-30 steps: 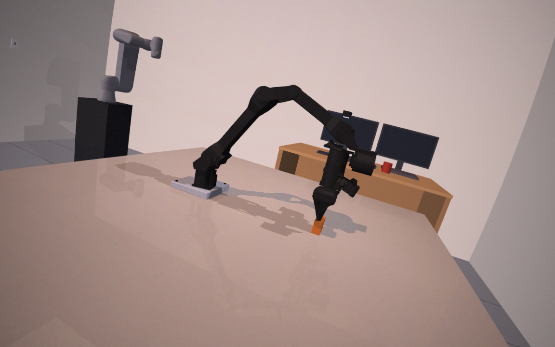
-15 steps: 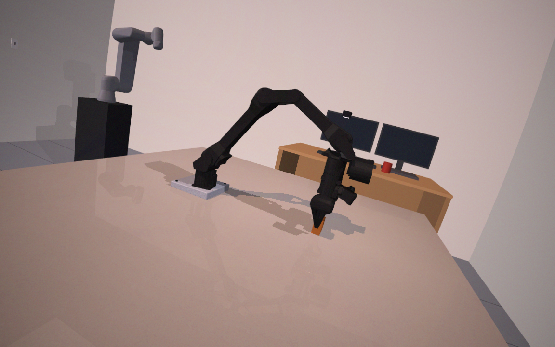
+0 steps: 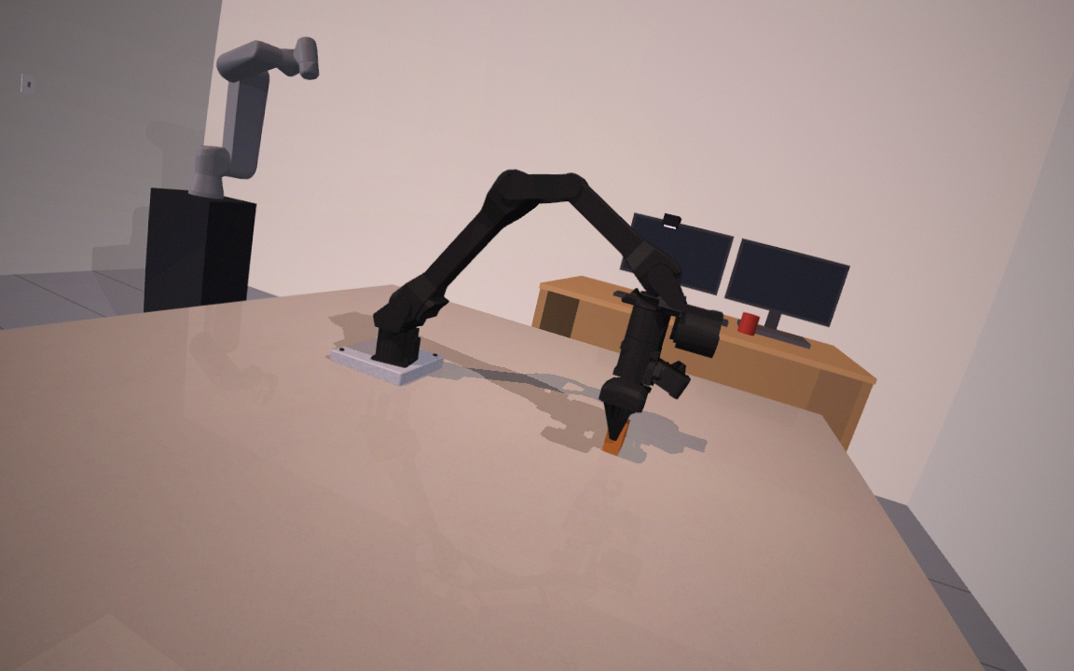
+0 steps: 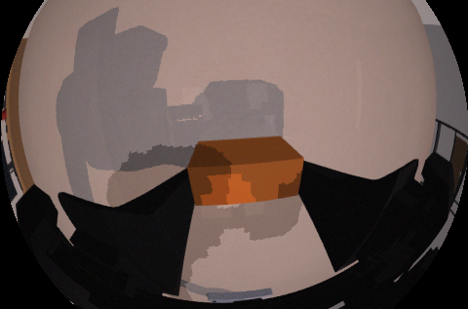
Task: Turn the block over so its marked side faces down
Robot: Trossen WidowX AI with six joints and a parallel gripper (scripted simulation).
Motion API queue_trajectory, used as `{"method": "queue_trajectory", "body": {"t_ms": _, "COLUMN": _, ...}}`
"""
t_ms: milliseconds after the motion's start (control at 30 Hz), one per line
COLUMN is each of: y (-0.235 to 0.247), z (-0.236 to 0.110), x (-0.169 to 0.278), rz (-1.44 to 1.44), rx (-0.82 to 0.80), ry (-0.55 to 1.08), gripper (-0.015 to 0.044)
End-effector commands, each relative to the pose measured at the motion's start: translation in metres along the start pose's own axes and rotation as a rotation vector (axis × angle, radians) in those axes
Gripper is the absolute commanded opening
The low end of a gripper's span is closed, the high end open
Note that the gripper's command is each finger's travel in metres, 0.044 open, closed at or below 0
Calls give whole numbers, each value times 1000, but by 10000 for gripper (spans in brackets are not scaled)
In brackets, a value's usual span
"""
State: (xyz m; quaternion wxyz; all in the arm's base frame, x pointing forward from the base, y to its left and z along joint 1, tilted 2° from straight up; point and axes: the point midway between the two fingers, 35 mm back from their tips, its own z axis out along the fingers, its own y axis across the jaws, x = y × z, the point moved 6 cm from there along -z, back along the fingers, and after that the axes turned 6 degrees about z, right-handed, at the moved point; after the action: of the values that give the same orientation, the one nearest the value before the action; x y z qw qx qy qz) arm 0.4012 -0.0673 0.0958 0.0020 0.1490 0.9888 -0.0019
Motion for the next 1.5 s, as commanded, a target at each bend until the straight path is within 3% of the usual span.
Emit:
{"method": "queue_trajectory", "body": {"t_ms": 0, "y": 0, "z": 0, "x": 0, "rz": 3, "rx": -2, "ry": -1, "gripper": 235}}
{"method": "queue_trajectory", "body": {"t_ms": 367, "y": 0, "z": 0, "x": 0, "rz": 3, "rx": -2, "ry": -1, "gripper": 162}}
{"method": "queue_trajectory", "body": {"t_ms": 567, "y": 0, "z": -26, "x": 0, "rz": 3, "rx": -2, "ry": -1, "gripper": 5}}
{"method": "queue_trajectory", "body": {"t_ms": 833, "y": 0, "z": -29, "x": 0, "rz": 2, "rx": -2, "ry": -10, "gripper": 0}}
{"method": "queue_trajectory", "body": {"t_ms": 1467, "y": 0, "z": -16, "x": 10, "rz": 1, "rx": -28, "ry": -260, "gripper": 0}}
